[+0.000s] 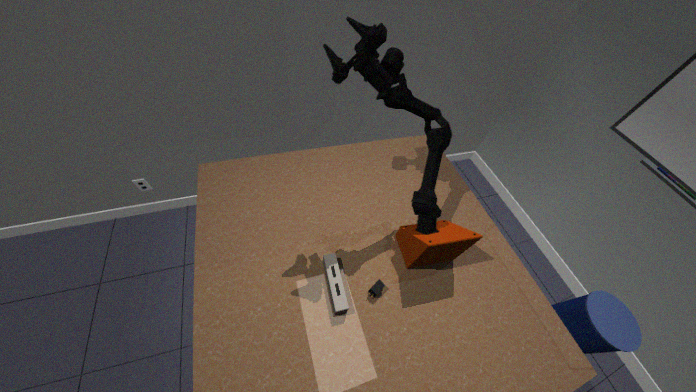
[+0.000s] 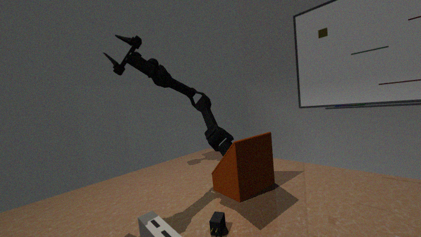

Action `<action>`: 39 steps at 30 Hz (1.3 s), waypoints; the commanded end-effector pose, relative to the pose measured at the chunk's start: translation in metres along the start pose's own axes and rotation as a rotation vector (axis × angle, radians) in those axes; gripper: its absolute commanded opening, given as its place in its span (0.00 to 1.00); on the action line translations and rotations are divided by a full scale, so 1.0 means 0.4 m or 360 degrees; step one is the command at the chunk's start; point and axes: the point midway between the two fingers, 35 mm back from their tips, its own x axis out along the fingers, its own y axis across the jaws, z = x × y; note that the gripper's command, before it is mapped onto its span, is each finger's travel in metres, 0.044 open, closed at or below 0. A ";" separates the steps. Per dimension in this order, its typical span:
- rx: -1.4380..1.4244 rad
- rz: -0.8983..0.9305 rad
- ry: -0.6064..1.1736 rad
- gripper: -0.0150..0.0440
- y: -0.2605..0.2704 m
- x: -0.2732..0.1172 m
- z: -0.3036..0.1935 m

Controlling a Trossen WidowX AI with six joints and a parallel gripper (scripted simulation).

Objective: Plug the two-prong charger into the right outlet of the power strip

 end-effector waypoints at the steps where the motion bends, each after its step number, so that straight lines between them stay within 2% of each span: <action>1: -0.0022 -0.0096 0.0186 1.00 -0.054 0.022 -0.121; 10: -0.0050 -0.0300 0.0523 1.00 -0.156 0.027 -0.340; 19: -0.0109 -0.0493 0.0857 1.00 -0.247 -0.009 -0.550; 29: -0.0207 -0.0691 0.1234 1.00 -0.337 -0.097 -0.764; 39: -0.0338 -0.0868 0.1615 1.00 -0.416 -0.227 -0.947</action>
